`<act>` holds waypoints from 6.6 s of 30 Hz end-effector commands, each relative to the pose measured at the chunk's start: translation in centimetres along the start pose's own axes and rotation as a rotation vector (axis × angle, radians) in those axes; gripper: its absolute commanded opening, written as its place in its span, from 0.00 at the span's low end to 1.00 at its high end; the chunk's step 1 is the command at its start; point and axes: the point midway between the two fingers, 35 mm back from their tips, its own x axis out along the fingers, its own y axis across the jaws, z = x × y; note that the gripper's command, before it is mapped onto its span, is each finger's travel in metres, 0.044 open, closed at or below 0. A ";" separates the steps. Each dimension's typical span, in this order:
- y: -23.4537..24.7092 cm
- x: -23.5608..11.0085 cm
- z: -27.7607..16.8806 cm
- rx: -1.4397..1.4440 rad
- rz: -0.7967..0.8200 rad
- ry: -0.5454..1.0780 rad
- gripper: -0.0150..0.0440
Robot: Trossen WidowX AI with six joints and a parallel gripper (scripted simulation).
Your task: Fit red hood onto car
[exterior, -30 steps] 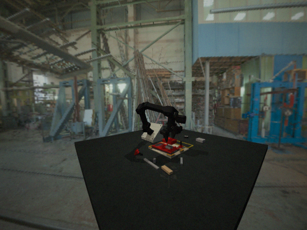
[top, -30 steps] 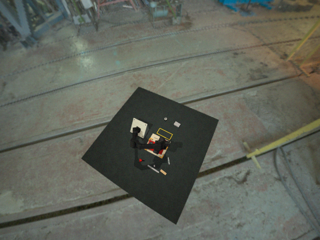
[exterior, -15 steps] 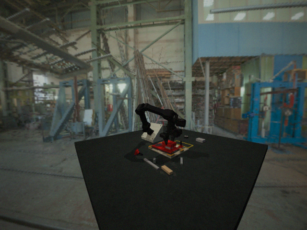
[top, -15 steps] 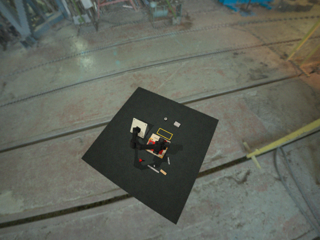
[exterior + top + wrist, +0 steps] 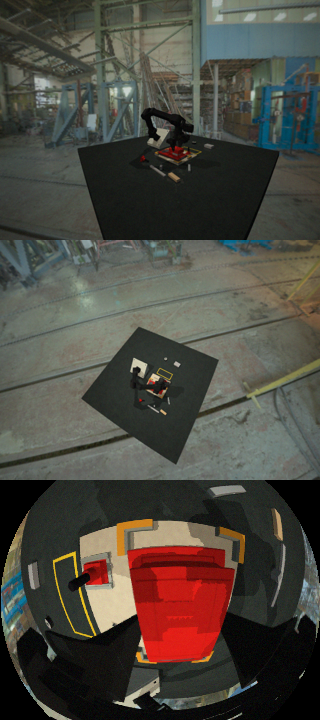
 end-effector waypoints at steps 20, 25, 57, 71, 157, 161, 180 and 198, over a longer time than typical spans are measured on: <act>-0.1 0.6 0.0 -0.004 -0.004 -0.001 0.25; -0.1 0.8 0.1 -0.004 -0.004 -0.001 0.25; -0.1 1.0 0.2 -0.003 -0.003 -0.002 0.25; -0.1 0.6 0.1 -0.003 -0.003 -0.003 0.25; -0.1 1.8 0.3 -0.008 -0.010 -0.011 0.25; -0.1 2.0 0.3 -0.007 -0.011 -0.011 0.25; -0.1 2.1 0.5 0.001 -0.007 -0.015 0.48; 0.0 -0.4 0.2 0.000 -0.010 -0.054 1.00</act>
